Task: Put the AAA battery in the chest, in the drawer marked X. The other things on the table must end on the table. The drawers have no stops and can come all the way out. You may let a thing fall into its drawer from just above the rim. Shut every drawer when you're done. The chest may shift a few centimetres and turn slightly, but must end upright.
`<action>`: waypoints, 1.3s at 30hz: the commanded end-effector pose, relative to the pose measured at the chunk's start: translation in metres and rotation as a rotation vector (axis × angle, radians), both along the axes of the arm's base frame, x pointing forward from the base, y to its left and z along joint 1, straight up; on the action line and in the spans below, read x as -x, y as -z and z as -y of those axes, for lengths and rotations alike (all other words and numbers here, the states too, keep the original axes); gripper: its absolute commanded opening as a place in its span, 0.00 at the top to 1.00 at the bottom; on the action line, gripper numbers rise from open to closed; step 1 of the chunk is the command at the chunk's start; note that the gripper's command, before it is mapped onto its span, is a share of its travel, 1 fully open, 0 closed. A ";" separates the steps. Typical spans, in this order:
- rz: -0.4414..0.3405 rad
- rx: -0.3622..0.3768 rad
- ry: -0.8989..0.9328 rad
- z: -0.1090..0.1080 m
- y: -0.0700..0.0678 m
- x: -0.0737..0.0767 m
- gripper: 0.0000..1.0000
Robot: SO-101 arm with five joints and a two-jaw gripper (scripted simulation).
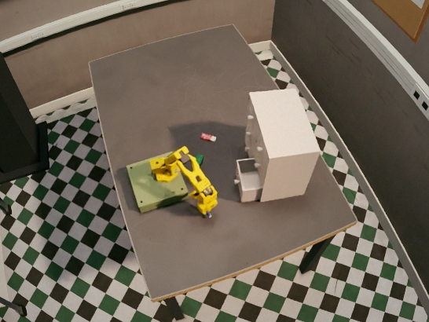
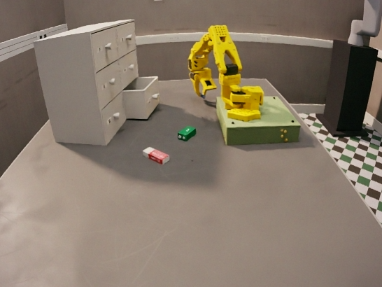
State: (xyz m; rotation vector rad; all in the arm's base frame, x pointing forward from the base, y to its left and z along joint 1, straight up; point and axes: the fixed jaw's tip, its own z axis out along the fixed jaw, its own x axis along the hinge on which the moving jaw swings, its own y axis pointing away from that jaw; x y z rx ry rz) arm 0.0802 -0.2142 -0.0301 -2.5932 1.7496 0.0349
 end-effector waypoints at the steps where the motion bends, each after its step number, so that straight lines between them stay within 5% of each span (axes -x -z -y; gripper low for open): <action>1: 0.009 0.019 0.000 0.003 -0.013 -0.002 1.00; 12: 0.009 0.019 0.000 0.002 -0.034 -0.001 1.00; 20: 0.009 0.019 0.000 0.002 -0.034 -0.001 1.00; 32: 0.012 0.020 -0.206 -0.040 -0.035 -0.030 1.00; 39: 0.013 0.019 -0.246 -0.047 -0.035 -0.036 1.00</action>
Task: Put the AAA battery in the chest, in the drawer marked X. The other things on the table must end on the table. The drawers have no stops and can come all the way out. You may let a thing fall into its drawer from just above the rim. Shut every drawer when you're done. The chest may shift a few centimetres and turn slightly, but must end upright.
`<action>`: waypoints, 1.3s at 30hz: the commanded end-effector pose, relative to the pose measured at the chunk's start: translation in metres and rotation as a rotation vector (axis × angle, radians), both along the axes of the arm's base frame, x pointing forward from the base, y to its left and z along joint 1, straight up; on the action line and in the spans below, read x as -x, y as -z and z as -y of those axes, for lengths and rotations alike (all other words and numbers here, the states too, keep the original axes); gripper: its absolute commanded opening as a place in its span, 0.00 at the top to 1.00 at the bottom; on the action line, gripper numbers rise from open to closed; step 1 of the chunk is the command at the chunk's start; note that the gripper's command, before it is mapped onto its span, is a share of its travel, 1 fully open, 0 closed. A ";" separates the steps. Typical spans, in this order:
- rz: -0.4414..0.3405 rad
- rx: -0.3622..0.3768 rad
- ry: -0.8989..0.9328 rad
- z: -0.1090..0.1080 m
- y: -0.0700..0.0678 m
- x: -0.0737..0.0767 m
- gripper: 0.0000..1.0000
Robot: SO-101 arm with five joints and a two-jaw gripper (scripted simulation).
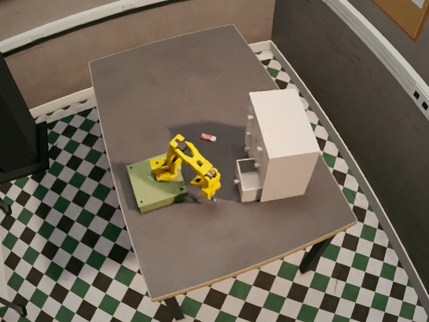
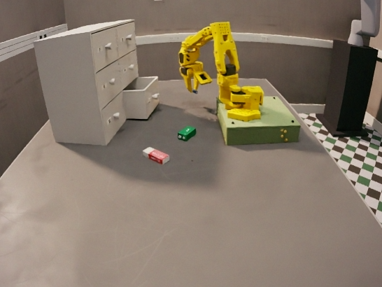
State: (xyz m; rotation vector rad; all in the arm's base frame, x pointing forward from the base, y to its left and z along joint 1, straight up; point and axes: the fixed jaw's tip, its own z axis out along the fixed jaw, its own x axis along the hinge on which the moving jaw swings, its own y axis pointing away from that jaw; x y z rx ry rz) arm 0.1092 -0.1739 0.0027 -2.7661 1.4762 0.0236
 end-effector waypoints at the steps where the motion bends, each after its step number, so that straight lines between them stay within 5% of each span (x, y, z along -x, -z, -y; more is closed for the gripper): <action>1: 0.009 0.010 -0.060 -0.010 -0.002 -0.009 1.00; 27: 0.013 0.010 -0.504 -0.082 -0.002 -0.058 1.00; 39: 0.072 0.060 -0.503 -0.081 -0.015 -0.059 1.00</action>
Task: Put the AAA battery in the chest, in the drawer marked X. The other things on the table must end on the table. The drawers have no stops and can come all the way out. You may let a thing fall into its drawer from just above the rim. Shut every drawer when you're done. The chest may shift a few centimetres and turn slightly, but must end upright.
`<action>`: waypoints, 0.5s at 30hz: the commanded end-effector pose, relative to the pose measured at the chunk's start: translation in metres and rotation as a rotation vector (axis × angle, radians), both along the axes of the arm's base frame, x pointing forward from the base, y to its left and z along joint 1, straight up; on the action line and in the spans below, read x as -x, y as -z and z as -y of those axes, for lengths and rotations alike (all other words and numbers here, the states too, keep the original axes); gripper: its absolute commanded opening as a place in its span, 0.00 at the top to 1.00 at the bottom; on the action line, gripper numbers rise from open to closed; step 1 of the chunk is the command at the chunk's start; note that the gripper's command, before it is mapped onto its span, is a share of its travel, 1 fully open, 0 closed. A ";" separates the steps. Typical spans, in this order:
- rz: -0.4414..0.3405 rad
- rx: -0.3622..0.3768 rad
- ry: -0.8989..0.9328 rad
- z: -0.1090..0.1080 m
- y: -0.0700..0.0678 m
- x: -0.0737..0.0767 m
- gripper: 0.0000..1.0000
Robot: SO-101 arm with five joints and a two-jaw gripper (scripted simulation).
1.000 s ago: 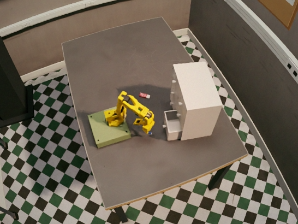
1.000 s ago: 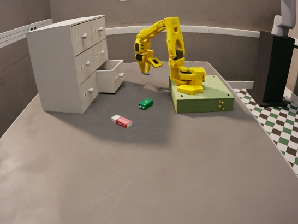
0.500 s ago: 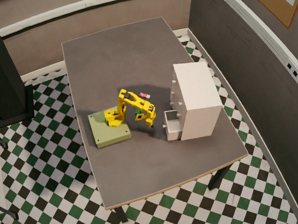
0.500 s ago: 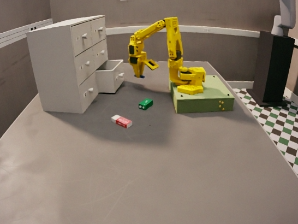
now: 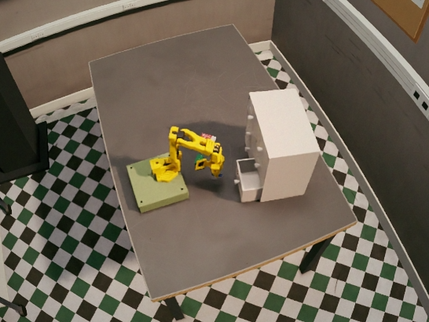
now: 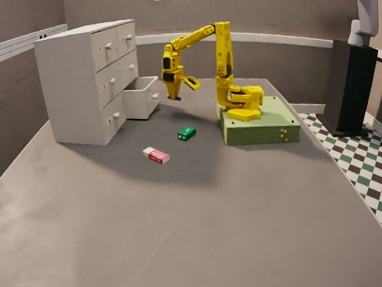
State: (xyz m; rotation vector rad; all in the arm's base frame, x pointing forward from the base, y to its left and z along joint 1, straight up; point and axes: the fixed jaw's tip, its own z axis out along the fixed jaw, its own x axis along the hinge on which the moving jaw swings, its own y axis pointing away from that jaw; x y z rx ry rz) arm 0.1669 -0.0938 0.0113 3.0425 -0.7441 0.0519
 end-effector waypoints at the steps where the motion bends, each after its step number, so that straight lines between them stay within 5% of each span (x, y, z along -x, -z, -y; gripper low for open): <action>1: 0.048 0.022 -0.003 -0.001 -0.008 -0.001 1.00; 15: 0.136 0.066 -0.003 -0.001 -0.023 -0.001 1.00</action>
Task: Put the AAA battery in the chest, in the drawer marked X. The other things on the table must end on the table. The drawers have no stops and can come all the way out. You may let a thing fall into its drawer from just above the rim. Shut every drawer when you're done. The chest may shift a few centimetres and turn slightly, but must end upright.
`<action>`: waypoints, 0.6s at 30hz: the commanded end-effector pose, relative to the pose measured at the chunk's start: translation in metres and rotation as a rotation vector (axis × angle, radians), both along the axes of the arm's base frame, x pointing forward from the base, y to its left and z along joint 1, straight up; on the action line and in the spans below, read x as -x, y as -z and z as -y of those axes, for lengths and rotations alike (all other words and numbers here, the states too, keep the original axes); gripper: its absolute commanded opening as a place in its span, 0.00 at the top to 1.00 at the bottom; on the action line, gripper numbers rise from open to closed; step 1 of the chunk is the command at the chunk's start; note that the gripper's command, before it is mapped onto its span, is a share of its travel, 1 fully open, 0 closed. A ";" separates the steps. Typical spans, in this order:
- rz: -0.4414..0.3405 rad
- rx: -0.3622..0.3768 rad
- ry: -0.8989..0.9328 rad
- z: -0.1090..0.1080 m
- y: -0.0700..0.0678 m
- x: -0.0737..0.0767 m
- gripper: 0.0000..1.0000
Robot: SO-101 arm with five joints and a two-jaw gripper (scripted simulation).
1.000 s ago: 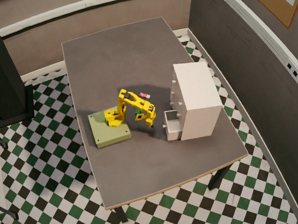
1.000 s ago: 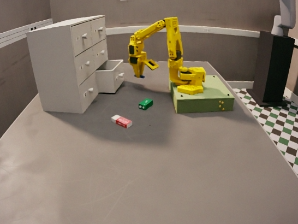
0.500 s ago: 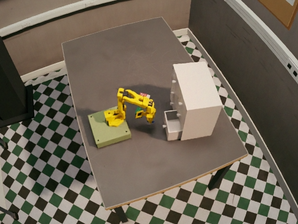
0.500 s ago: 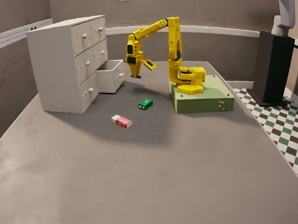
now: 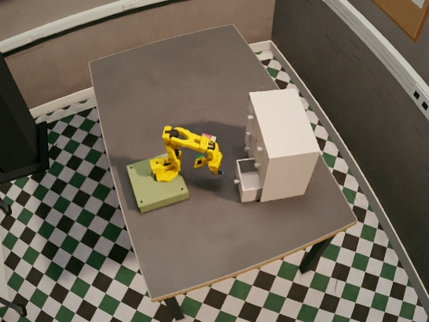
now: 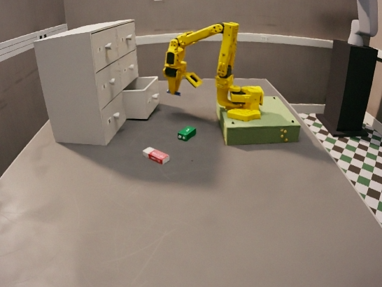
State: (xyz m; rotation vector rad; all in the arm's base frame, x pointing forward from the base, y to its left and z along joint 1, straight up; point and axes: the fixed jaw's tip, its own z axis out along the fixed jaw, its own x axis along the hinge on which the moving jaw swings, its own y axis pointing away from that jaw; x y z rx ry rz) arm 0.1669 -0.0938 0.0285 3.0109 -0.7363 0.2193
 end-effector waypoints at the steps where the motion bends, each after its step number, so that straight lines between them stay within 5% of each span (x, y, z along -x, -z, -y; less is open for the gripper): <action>1: 0.046 0.021 -0.003 -0.001 -0.007 -0.001 1.00; 18: 0.163 0.080 -0.002 -0.001 -0.027 -0.001 1.00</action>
